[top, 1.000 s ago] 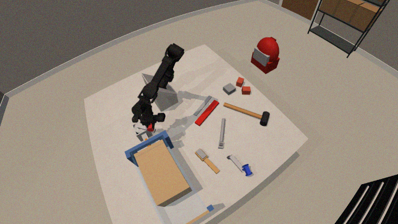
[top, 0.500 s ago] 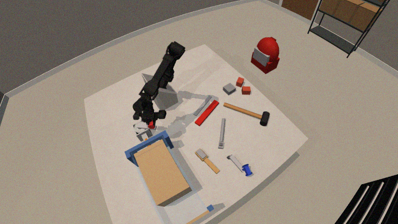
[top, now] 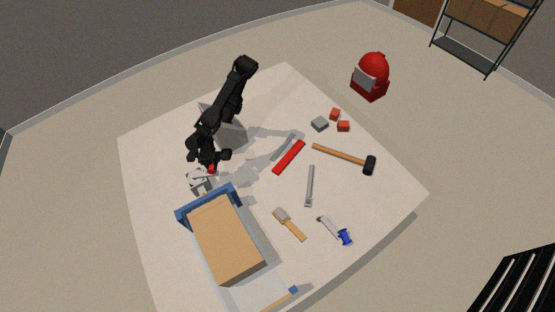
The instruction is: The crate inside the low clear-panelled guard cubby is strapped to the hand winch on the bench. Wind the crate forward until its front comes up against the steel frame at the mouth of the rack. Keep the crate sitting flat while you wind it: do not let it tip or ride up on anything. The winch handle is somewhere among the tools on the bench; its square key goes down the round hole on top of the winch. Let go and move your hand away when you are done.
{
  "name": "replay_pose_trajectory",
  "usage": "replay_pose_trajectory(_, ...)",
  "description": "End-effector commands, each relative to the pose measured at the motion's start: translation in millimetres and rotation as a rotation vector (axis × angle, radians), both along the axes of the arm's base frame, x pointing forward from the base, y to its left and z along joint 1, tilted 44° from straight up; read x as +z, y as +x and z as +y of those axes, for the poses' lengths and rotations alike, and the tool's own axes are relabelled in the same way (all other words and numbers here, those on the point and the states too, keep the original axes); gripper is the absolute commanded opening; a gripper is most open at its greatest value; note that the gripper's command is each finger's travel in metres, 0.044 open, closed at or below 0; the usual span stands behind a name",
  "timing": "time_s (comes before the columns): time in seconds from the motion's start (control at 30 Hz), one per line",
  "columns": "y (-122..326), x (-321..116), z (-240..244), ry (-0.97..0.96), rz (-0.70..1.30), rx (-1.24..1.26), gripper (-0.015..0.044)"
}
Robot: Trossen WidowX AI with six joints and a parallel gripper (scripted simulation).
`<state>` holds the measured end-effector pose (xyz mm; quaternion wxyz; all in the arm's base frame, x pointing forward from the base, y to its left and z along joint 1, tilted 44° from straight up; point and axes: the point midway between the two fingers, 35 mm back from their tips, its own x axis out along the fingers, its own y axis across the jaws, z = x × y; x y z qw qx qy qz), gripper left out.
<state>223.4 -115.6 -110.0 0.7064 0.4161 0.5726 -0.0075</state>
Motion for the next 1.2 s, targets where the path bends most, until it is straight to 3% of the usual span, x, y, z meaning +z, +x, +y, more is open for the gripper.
replay_pose_trajectory(0.0, -13.2, 1.4, 5.1, 0.011, 0.021, -0.003, 0.0000)
replay_pose_trajectory(1.17, -64.9, 2.4, 3.0, 0.009, 0.025, -0.003, 0.0000)
